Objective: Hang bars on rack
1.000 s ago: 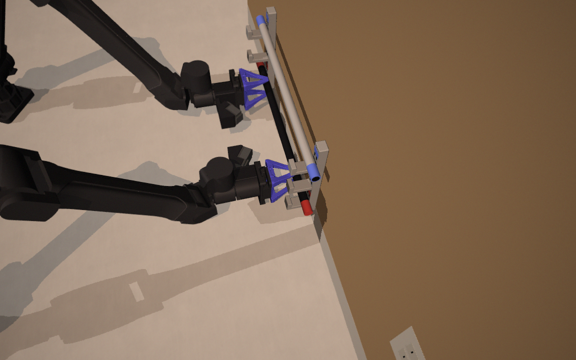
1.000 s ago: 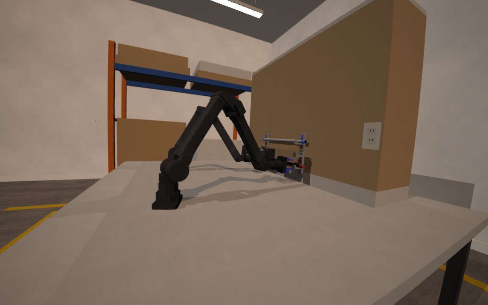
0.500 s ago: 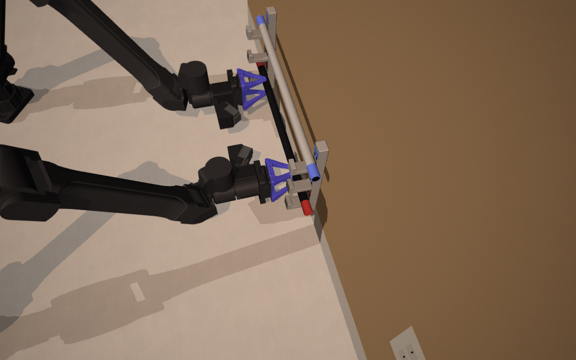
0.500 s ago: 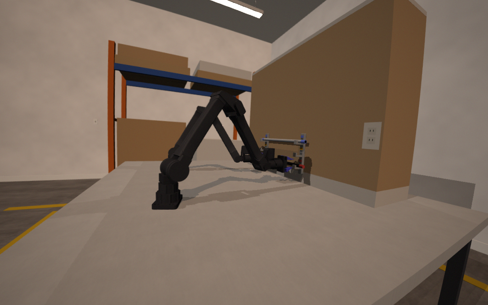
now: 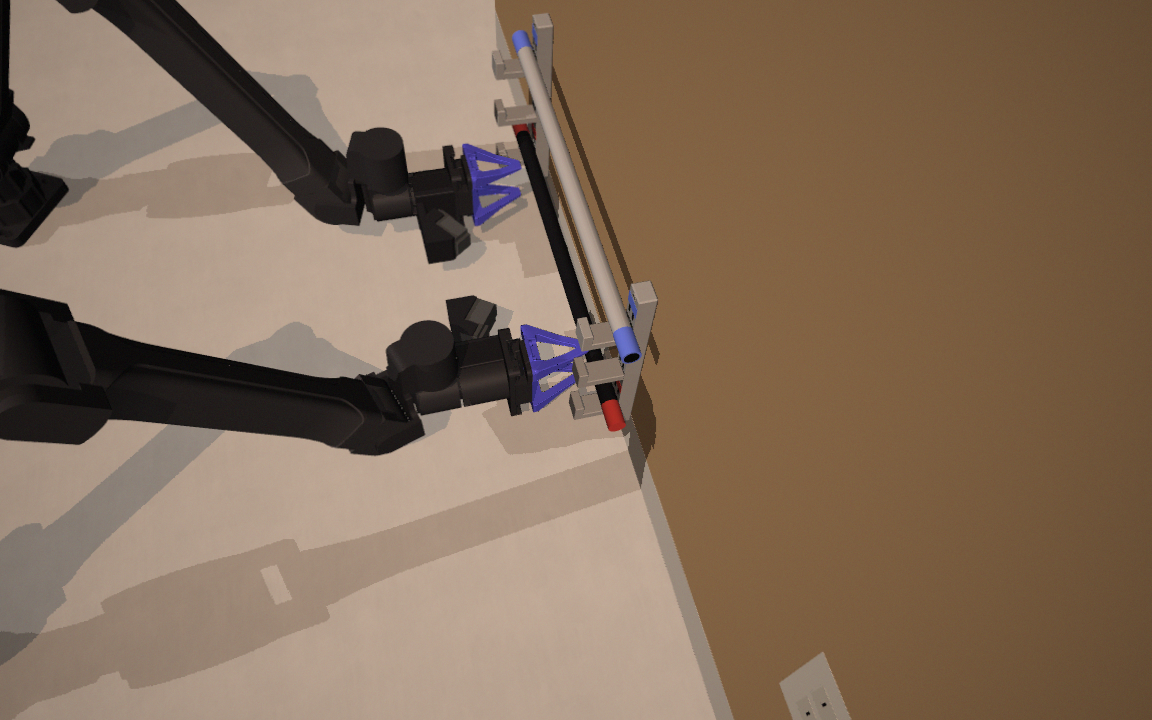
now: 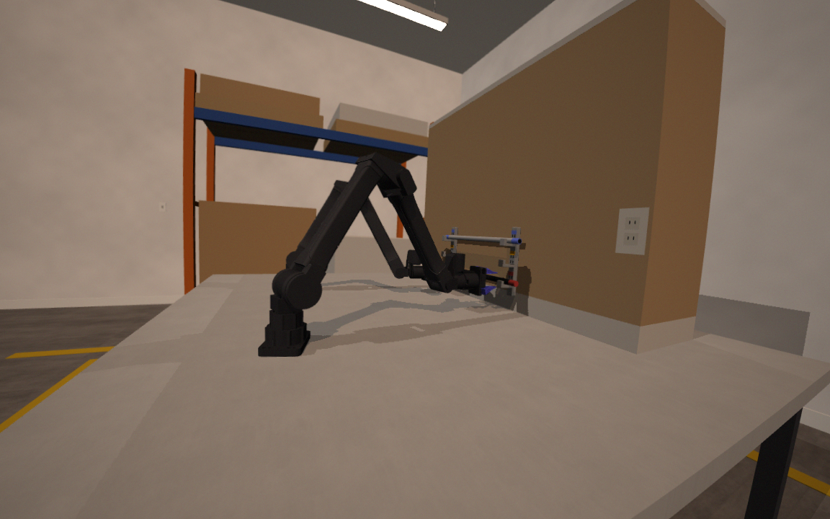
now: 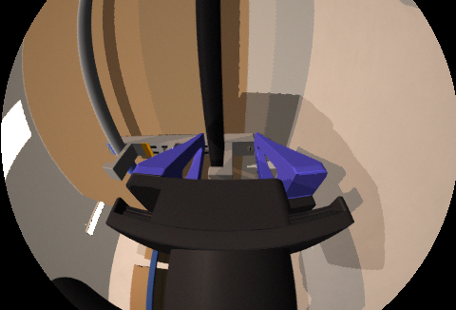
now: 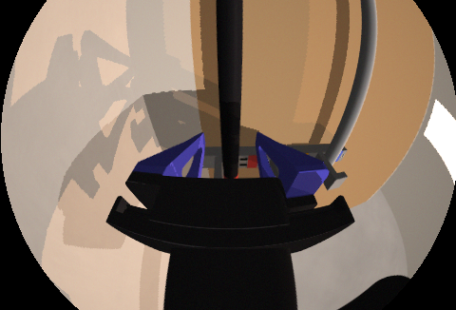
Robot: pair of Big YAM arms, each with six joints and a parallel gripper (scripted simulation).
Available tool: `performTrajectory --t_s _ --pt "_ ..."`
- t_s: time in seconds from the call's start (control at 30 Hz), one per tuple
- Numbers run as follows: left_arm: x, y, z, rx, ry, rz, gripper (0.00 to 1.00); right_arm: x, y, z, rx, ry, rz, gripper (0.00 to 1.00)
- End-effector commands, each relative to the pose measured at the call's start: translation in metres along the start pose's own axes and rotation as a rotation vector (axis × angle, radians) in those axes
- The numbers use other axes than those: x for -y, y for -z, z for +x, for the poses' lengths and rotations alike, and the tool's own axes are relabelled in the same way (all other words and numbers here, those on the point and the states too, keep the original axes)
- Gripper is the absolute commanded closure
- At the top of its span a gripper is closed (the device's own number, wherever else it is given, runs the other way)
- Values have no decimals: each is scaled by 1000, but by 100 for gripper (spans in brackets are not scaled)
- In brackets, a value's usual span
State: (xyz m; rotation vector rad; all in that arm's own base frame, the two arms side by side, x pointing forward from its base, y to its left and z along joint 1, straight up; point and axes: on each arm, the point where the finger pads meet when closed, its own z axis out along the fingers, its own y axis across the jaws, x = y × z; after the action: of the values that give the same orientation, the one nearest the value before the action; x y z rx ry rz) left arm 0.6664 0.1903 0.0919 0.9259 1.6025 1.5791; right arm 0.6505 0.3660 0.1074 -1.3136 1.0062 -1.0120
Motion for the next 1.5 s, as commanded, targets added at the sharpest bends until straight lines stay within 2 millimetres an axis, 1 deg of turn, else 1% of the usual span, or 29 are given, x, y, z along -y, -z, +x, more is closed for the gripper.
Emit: performTrajectory --t_s 0.0,0.1,0.6,0.67,1.17,1.23,1.47 --pt "-42 2 -7 7 16 -77 47 37 3 -3 2 -14 69 46" --pt "-42 3 -7 7 15 -77 47 36 5 -3 2 -14 68 46" --pt "-53 22 -13 17 20 -91 47 37 24 -8 10 -12 62 46" --pt "-53 22 -13 17 20 -91 47 37 24 -8 10 -12 62 46" --pt "-53 41 -16 21 22 -91 47 35 43 -15 22 -12 59 46" --pt "-53 41 -16 21 22 -91 47 35 43 -15 22 -12 59 46" --pt "-53 42 -16 21 22 -91 42 35 44 -16 23 -13 58 40"
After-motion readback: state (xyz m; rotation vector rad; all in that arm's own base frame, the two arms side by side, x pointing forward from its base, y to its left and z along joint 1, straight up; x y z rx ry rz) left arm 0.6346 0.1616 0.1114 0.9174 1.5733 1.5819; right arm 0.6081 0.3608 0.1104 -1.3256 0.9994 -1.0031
